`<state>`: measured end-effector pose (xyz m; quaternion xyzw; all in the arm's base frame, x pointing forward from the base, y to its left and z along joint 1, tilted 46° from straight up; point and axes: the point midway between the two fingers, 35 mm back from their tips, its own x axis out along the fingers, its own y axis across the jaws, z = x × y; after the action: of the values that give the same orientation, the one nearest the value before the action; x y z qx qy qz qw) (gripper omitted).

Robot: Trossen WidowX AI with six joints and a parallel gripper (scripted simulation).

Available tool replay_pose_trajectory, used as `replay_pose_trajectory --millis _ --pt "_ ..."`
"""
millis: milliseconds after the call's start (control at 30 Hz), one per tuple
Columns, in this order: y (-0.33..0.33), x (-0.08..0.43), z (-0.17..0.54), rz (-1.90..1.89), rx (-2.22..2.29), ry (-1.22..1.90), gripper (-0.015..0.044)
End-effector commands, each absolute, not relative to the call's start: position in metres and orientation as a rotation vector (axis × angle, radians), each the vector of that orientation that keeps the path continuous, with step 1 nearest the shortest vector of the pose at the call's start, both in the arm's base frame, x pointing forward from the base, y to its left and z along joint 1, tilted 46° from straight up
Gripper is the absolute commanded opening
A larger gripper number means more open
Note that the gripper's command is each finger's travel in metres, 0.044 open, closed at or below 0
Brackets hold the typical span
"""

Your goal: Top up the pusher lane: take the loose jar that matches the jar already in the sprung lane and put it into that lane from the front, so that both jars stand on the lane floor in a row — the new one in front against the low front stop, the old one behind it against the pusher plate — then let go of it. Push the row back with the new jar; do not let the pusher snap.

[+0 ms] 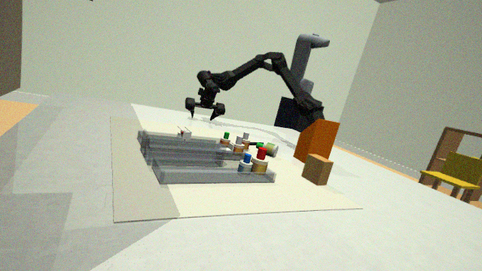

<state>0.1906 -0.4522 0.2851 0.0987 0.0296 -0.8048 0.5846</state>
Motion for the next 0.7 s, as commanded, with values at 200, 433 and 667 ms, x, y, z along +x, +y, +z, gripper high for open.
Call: replay_pose_trajectory --millis 200,433,667 --pt "-0.352 0.292 0.175 -1.538 0.161 0.609 0.0440" --pt "-0.255 0.320 0.109 -1.274 0.017 0.976 0.0440" --pt "-0.149 0.302 0.057 -0.970 -0.242 1.344 0.0440"
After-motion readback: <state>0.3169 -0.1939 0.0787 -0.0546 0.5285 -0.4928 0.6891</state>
